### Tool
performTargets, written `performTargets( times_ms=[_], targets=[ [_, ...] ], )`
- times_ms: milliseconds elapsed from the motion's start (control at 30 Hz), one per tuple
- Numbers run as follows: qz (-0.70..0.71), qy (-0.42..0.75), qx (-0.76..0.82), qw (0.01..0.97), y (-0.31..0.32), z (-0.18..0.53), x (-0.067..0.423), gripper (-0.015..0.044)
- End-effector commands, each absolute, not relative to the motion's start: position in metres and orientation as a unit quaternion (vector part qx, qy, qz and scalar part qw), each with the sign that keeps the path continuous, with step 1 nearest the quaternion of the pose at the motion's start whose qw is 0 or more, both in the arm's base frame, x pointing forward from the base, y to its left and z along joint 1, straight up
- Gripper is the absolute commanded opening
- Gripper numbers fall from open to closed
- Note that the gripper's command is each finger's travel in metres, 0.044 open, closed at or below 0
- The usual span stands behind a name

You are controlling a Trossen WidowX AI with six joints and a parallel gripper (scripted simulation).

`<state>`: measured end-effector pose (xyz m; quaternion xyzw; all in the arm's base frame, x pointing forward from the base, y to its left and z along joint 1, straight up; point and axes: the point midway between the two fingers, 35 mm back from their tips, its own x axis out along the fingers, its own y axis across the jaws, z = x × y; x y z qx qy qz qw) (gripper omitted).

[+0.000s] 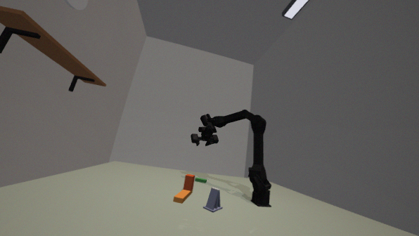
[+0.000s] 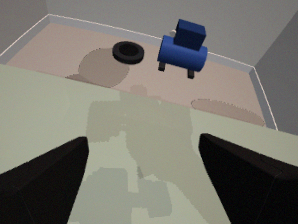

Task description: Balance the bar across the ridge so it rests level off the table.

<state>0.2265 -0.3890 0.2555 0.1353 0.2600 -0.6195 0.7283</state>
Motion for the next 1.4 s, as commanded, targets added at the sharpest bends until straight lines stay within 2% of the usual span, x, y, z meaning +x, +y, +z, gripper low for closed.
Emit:
performTargets(
  times_ms=[0, 700, 1367],
  targets=[
    [-0.579, 0.303, 0.11, 0.749, -0.374, 0.25, 0.246, 0.0315],
    [-0.238, 0.541, -0.102, 0.8, -0.246, 0.208, 0.336, 0.0315],
    [0.15, 0.611, -0.308, 0.714, -0.102, 0.183, 0.355, 0.0315]
  ],
)
